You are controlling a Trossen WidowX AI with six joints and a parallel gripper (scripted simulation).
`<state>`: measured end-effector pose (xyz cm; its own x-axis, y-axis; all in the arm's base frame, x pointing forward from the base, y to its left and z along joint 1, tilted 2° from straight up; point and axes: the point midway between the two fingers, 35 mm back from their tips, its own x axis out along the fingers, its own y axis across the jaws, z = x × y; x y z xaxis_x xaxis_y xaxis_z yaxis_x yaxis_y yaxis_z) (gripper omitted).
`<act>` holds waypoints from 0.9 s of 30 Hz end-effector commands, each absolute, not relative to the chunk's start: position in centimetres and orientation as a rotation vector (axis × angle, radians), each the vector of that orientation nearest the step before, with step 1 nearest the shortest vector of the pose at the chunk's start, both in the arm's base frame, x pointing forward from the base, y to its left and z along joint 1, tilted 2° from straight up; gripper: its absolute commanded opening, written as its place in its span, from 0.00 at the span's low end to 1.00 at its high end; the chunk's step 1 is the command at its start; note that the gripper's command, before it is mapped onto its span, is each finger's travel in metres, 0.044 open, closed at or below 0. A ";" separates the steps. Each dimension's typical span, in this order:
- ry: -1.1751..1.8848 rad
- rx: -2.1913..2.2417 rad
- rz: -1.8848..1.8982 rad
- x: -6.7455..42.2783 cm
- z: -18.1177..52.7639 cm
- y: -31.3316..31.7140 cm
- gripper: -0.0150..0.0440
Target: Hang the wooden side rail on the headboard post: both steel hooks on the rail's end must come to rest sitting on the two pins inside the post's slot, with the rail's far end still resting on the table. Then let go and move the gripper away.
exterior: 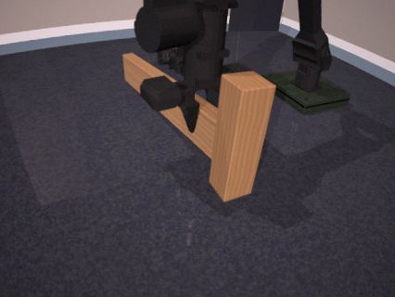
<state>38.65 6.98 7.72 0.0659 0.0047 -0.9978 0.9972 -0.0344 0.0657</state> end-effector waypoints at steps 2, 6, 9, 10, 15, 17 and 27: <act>1.147 1.271 -1.181 38.7 7.8 7.0 0.57; 1.147 1.271 -1.181 38.7 7.8 7.0 0.74; 1.147 1.273 -1.180 38.6 8.5 7.0 0.88; 1.146 1.274 -1.178 38.6 9.1 7.0 0.92; 1.143 1.281 -1.173 38.4 11.8 6.9 1.00; 1.143 1.281 -1.173 38.4 11.8 6.9 1.00; 1.142 1.279 -1.174 38.0 11.7 3.9 1.00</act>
<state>38.13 4.73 11.61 0.0734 0.0041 -0.9973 0.9965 -0.0413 0.0732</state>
